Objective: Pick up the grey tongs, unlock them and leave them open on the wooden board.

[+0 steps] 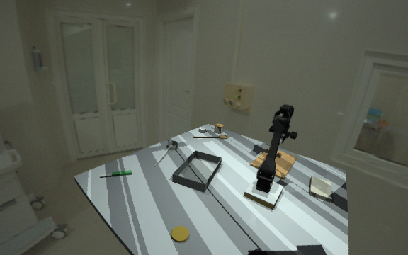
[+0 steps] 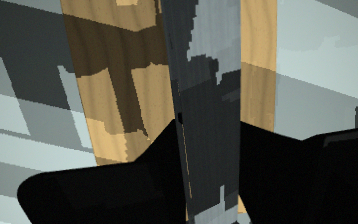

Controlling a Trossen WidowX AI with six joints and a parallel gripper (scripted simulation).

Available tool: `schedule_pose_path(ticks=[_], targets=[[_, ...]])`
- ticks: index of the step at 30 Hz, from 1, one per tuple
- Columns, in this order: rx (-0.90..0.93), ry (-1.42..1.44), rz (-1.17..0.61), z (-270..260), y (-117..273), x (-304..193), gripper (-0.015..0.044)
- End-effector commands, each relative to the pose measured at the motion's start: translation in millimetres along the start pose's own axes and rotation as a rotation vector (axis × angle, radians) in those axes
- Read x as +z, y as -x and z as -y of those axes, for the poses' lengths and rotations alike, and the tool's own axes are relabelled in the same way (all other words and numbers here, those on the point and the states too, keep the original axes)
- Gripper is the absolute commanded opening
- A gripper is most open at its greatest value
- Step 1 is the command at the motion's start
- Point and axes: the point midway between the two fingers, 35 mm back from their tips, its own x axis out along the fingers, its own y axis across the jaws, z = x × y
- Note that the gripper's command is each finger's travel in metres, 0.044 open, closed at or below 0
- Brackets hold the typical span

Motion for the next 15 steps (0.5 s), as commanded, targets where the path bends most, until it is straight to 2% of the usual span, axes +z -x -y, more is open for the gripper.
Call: schedule_pose_path(ticks=[1,15], targets=[[-0.007,-0.001,0.07,0.2,8.6,2.5,-0.015],[-0.017,0.011,0.275,-1.9,9.6,10.0,-0.015]])
